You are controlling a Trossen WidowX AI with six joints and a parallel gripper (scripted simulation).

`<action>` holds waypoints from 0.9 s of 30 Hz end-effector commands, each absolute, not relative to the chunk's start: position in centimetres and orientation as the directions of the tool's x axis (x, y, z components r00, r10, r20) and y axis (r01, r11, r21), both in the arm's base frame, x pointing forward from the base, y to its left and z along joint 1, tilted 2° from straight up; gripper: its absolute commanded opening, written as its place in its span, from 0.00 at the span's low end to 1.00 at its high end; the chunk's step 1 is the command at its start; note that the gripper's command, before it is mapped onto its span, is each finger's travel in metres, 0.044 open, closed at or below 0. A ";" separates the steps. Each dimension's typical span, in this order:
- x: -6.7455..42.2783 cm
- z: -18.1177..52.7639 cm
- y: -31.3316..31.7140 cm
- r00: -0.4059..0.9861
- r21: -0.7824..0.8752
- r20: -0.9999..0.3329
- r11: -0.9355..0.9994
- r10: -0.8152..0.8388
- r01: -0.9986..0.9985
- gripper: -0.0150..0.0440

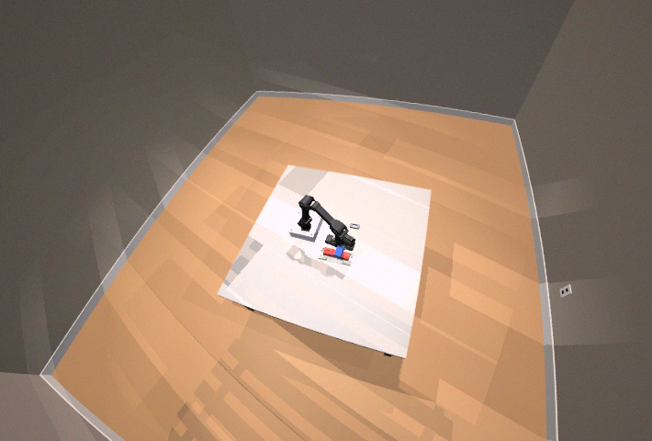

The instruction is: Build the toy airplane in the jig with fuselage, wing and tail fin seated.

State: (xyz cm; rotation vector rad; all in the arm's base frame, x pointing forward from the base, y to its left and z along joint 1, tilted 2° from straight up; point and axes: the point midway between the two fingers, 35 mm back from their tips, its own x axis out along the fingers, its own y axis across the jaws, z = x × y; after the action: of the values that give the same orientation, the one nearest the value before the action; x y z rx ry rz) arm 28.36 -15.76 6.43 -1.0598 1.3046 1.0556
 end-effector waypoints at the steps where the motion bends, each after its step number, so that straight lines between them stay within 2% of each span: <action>1: 27.6 6.3 -16.5 -0.005 0.003 -1.000 0.140 -0.012 -0.990 0.25; 8: 27.5 6.3 -16.5 -0.005 0.003 -1.000 0.140 -0.012 -0.990 0.57; 9: 27.5 6.3 -16.5 -0.005 0.003 -1.000 0.140 -0.012 -0.990 0.58; 27: 27.5 6.3 -16.5 -0.005 0.003 -1.000 0.140 -0.012 -0.990 0.58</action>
State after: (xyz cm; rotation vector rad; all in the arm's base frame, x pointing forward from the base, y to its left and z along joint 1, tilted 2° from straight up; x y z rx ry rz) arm 27.56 -16.41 6.26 -1.1039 1.2809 1.1017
